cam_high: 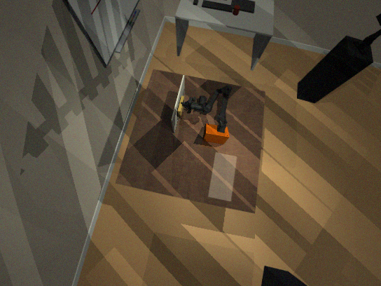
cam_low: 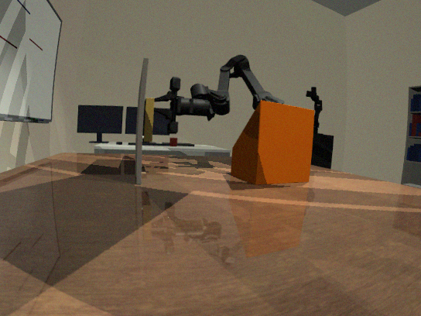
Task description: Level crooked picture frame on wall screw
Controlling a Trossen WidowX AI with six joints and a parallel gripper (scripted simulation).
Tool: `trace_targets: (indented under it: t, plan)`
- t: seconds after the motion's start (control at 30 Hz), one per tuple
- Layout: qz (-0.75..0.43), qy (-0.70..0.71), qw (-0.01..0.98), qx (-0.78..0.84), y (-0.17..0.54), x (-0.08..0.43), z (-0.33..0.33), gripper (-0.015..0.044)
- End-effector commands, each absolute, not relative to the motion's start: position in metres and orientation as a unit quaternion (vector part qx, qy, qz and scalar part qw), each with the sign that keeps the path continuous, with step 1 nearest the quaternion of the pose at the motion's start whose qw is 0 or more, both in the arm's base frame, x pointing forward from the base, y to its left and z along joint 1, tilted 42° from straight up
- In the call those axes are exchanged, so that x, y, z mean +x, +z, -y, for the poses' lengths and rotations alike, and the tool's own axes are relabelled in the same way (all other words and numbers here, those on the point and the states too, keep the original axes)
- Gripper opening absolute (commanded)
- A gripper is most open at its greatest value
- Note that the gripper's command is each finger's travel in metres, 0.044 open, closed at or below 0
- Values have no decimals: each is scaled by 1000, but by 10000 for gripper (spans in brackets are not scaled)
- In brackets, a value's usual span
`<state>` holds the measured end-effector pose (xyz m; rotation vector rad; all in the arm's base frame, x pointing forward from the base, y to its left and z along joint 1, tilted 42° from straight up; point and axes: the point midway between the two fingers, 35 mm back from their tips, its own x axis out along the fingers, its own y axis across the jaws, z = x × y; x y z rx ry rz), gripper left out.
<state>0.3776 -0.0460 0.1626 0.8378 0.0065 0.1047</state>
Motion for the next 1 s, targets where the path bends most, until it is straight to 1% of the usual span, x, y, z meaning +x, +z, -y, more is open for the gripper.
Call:
trace_targets:
  t: [0.0, 0.33, 0.43, 0.5, 0.7, 0.77, 0.97]
  plan:
    - [-2, 51, 917, 395, 163, 378, 46, 0]
    - [-3, 51, 913, 404, 163, 378, 46, 260]
    - [-3, 51, 913, 404, 163, 378, 46, 260]
    - [-3, 51, 911, 409, 164, 369, 49, 260]
    - [-7, 53, 889, 455, 161, 295, 58, 260]
    - [-8, 53, 884, 465, 157, 280, 58, 260]
    - [-5, 51, 885, 462, 161, 283, 61, 260]
